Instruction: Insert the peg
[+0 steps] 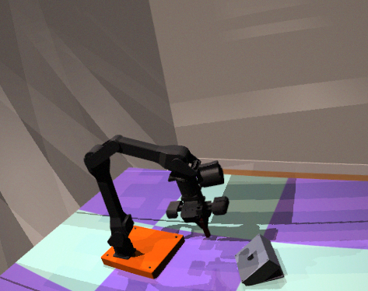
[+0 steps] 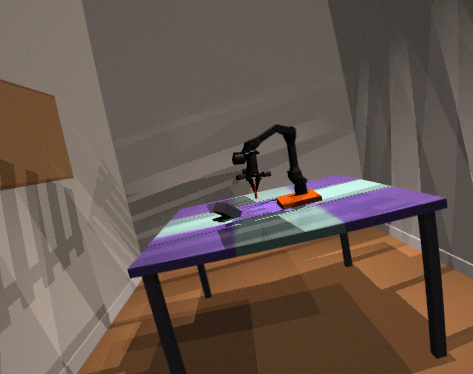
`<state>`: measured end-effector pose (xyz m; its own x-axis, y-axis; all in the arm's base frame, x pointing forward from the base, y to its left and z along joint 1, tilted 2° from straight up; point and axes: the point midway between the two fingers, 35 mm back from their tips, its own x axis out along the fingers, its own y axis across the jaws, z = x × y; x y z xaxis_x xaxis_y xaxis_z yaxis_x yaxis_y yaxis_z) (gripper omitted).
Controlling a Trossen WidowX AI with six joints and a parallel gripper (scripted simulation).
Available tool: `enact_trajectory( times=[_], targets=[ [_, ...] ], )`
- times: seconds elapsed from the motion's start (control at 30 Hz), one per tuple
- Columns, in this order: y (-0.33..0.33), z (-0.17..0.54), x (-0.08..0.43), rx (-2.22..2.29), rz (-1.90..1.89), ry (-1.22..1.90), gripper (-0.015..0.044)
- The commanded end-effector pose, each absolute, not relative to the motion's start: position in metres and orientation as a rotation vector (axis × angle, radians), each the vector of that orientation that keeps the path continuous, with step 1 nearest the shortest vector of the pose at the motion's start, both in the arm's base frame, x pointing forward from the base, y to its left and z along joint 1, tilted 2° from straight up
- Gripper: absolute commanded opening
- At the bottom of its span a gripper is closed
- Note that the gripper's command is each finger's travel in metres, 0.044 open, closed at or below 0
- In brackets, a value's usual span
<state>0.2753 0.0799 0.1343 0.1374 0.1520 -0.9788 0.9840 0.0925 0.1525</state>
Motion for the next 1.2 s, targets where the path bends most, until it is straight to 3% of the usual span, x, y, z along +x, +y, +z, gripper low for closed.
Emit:
enact_trajectory(
  times=[0.0, 1.17],
  targets=[
    [0.078, 0.135, 0.277, 1.287, -0.914, 1.26, 0.0],
    [0.067, 0.136, 0.291, 1.12, -0.627, 1.298, 0.0]
  ],
)
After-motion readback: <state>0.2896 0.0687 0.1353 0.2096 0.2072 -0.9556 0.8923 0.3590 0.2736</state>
